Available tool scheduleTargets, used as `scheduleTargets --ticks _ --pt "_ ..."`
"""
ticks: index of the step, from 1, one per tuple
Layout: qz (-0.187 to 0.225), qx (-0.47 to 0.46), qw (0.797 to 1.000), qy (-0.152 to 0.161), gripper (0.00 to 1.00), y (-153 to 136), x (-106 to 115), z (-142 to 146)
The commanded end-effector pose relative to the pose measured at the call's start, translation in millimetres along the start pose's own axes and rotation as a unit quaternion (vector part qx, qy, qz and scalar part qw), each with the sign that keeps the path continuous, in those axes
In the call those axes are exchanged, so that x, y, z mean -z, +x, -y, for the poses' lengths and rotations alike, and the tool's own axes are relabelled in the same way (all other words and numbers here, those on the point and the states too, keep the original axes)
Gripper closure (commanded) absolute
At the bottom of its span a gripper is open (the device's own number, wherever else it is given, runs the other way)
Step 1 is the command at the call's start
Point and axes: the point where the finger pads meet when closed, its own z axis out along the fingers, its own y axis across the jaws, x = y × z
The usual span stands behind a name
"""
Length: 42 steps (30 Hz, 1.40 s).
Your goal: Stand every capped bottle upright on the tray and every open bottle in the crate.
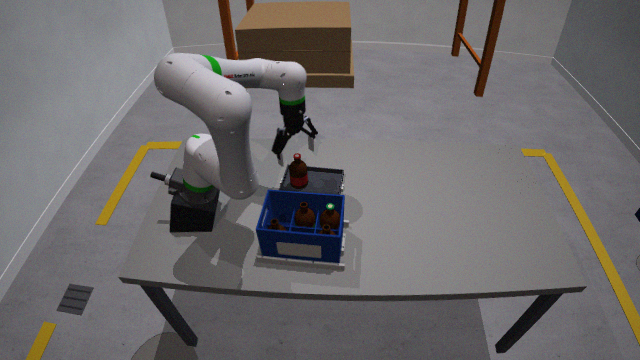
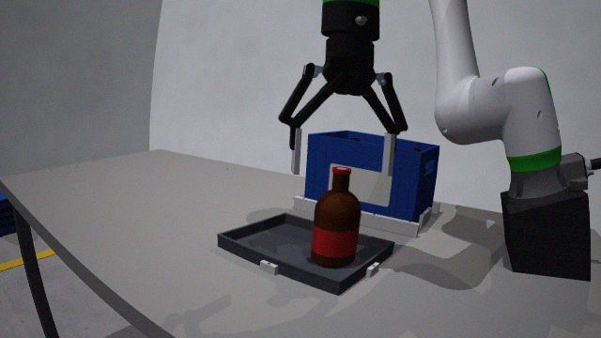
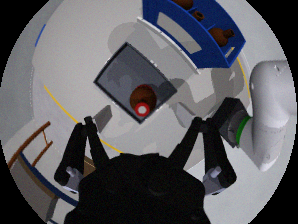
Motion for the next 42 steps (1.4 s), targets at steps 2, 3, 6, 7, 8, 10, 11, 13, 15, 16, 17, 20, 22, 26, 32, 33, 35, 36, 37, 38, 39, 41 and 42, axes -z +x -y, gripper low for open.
scheduleTargets --ticks 2,3,6,7,8,10,11,13,15,16,17,20,22,26,32,33,35,36,37,38,39,41,42 --pt "0.000 0.000 1.000 0.000 0.00 -0.1 0.2 0.2" --pt "0.000 0.000 1.000 0.000 0.00 -0.1 0.2 0.2" --pt "0.000 0.000 1.000 0.000 0.00 -0.1 0.2 0.2" --pt "0.000 0.000 1.000 0.000 0.00 -0.1 3.5 0.2" --pt "0.000 0.000 1.000 0.000 0.00 -0.1 6.8 0.2" --pt "0.000 0.000 1.000 0.000 0.00 -0.1 13.5 0.2" --pt "0.000 0.000 1.000 0.000 0.00 -0.1 16.8 0.2" --pt "0.000 0.000 1.000 0.000 0.00 -0.1 23.5 0.2" --pt "0.000 0.000 1.000 0.000 0.00 -0.1 30.2 0.2" --pt "0.000 0.000 1.000 0.000 0.00 -0.1 33.5 0.2" --pt "0.000 0.000 1.000 0.000 0.00 -0.1 36.8 0.2" --pt "0.000 0.000 1.000 0.000 0.00 -0.1 46.8 0.2" --pt "0.000 0.000 1.000 0.000 0.00 -0.1 50.2 0.2" --pt "0.000 0.000 1.000 0.000 0.00 0.1 48.1 0.3" --pt "0.000 0.000 1.000 0.000 0.00 0.0 54.1 0.2" --pt "0.000 0.000 1.000 0.000 0.00 -0.1 55.1 0.1" --pt "0.000 0.000 1.000 0.000 0.00 -0.1 57.1 0.1" --pt "0.000 0.000 1.000 0.000 0.00 -0.1 58.2 0.1" --pt "0.000 0.000 1.000 0.000 0.00 -0.2 59.2 0.0" --pt "0.000 0.000 1.000 0.000 0.00 -0.2 60.2 0.0" --pt "0.000 0.000 1.000 0.000 0.00 -0.2 60.2 0.0" --pt "0.000 0.000 1.000 0.000 0.62 3.2 59.2 0.3" --pt "0.000 0.000 1.000 0.000 0.62 6.5 59.4 0.5"
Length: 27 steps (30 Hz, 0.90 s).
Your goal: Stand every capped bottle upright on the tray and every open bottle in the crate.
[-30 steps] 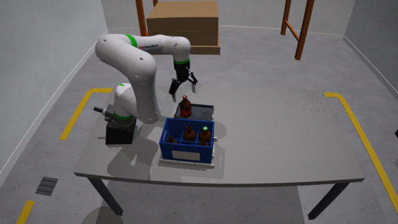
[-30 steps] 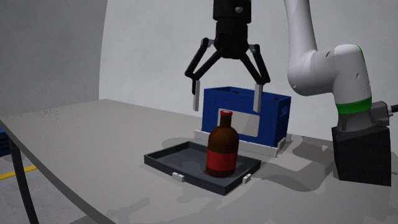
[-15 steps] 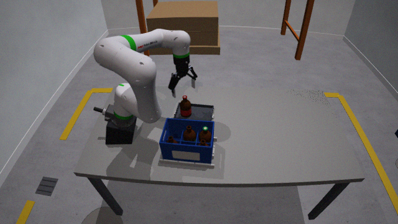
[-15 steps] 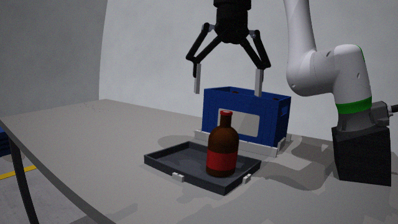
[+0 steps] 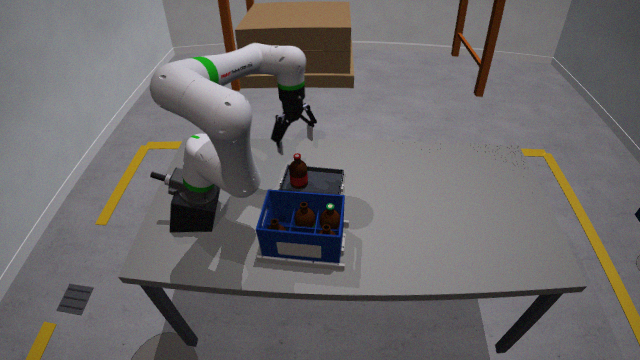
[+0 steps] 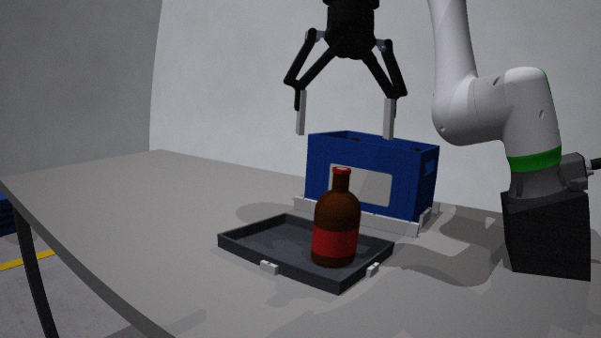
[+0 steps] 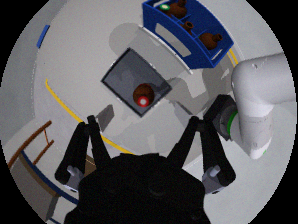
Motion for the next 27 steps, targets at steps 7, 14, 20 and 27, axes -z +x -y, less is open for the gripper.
scheduleTargets --ticks 7,14,20,27 --pt "0.000 0.000 1.000 0.000 0.62 29.0 1.5 2.3" --pt "0.000 0.000 1.000 0.000 0.62 48.9 2.6 3.8" --pt "-0.001 0.000 1.000 0.001 0.62 59.4 3.2 4.2" --pt "0.000 0.000 1.000 0.000 0.62 82.6 4.1 5.9"
